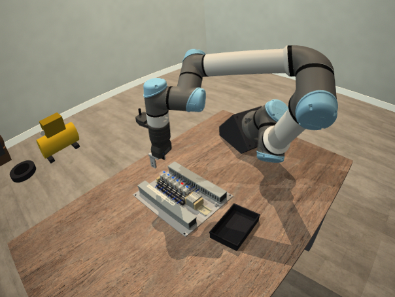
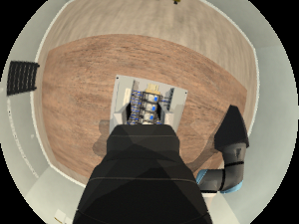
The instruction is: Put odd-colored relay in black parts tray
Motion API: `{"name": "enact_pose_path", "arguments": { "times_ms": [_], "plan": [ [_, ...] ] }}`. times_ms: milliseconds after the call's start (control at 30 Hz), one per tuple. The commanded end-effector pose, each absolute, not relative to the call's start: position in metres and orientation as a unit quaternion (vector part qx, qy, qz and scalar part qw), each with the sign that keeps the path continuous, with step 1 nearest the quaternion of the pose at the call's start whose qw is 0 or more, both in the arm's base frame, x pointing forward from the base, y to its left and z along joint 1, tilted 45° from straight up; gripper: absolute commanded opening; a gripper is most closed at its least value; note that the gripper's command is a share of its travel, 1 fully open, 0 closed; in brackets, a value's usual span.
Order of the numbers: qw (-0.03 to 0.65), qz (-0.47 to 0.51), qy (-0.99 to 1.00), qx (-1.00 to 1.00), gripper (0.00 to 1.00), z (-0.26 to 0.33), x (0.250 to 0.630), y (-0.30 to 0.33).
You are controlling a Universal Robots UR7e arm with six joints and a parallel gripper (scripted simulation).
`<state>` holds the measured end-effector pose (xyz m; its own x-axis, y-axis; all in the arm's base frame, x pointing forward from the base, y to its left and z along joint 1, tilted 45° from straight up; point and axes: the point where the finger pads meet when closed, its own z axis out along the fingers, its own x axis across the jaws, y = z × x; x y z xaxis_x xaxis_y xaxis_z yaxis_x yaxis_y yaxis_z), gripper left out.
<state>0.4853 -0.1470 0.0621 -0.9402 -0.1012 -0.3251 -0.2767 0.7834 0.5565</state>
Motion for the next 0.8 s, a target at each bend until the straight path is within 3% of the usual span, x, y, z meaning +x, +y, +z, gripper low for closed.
{"name": "enact_pose_path", "arguments": {
  "times_ms": [0,767],
  "plan": [
    [0.133,0.329,0.932,-0.071,0.98,0.06,0.478,-0.138],
    [0.115,0.363,0.925,-0.012,0.98,0.057,0.465,-0.119]
  ]
}}
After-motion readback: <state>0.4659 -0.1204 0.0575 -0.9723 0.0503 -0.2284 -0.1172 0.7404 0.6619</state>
